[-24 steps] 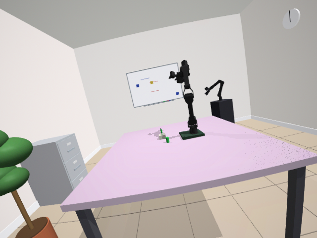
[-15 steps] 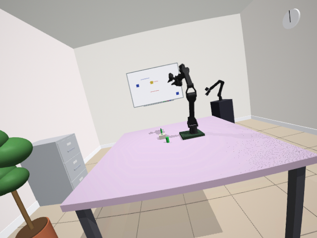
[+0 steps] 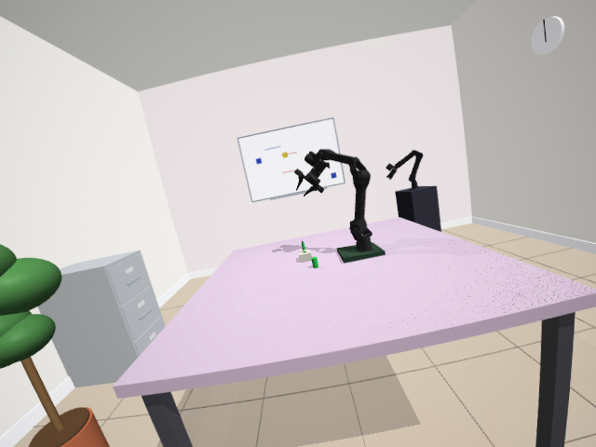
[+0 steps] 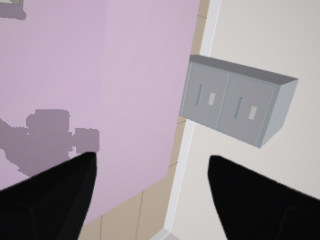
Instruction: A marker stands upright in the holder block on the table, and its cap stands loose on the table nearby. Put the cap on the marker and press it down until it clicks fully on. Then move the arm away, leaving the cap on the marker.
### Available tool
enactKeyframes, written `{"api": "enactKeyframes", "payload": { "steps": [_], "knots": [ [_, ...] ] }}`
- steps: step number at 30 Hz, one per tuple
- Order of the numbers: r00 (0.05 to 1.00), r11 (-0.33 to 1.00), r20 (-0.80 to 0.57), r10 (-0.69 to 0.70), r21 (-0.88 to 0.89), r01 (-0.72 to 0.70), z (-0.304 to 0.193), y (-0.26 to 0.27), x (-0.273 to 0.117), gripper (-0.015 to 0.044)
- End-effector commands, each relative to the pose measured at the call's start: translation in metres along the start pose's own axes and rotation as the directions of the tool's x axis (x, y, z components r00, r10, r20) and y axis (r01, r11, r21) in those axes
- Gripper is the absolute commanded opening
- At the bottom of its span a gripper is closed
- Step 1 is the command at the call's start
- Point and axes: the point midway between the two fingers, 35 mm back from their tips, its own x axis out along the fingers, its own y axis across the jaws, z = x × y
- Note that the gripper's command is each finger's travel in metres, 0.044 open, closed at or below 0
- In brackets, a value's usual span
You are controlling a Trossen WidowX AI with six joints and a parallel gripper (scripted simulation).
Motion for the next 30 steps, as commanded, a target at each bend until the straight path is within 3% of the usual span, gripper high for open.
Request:
{"api": "enactKeyframes", "payload": {
  "steps": [1,10,18,25,30],
  "knots": [
    [0.988,0.992,0.118,0.098,0.063,-0.106,0.034,0.007,0.041,0.0242],
    [0.857,0.887,0.29,0.425,0.057,-0.459,0.15,0.048,0.119,0.0242],
    [0.696,0.716,0.186,0.694,-0.07,-0.695,0.246,0.114,0.143,0.0242],
    [0.671,0.685,0.143,0.728,-0.093,-0.723,0.261,0.129,0.144,0.0242],
    [0.671,0.685,0.143,0.728,-0.093,-0.723,0.268,0.153,0.166,0.0242]
  ]
}}
